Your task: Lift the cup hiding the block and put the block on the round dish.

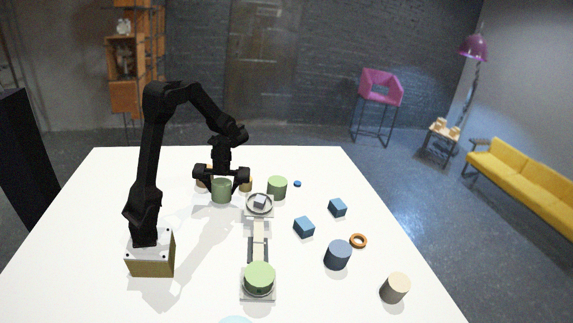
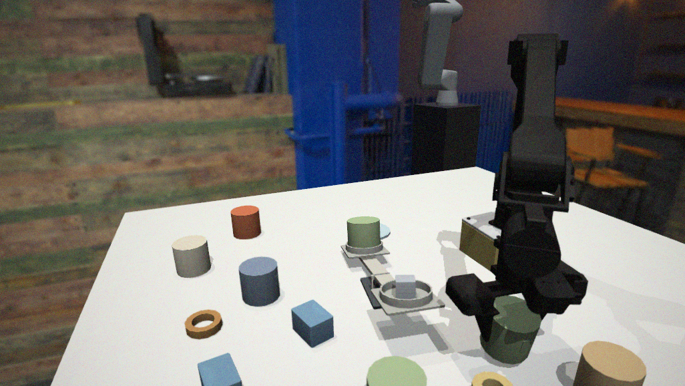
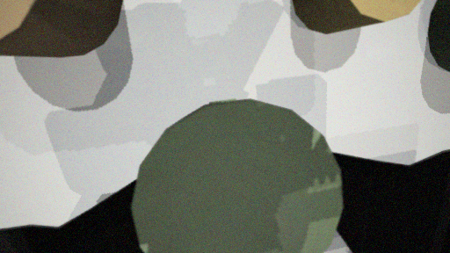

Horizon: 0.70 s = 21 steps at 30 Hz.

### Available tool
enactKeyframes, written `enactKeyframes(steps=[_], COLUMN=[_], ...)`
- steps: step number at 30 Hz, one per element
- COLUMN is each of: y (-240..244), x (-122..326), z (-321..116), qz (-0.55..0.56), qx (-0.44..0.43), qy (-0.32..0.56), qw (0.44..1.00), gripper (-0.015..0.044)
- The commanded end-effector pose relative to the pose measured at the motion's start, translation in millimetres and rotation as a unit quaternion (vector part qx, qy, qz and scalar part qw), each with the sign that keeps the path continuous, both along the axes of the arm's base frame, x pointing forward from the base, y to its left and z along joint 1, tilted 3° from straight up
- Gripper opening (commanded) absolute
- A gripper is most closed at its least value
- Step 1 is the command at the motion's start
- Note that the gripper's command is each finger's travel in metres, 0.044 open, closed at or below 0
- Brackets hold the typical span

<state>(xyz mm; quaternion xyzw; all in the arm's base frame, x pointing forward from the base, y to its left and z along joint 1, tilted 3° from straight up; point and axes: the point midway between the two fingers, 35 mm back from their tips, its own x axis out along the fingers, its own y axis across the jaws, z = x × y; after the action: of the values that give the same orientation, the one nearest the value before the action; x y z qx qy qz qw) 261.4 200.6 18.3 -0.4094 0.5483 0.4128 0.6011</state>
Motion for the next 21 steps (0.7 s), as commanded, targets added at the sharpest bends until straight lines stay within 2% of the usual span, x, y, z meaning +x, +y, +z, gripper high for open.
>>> enactKeyframes(steps=[1,10,21], y=[0,1,1], x=[0,1,1], z=[-4,-19,-13], qz=[-0.003,-0.003,0.000], qx=[0.000,0.000,0.001], qy=[-0.002,-0.002,-0.001], qw=[1.000,1.000,1.000], gripper=[0.0000,0.0000,0.0289])
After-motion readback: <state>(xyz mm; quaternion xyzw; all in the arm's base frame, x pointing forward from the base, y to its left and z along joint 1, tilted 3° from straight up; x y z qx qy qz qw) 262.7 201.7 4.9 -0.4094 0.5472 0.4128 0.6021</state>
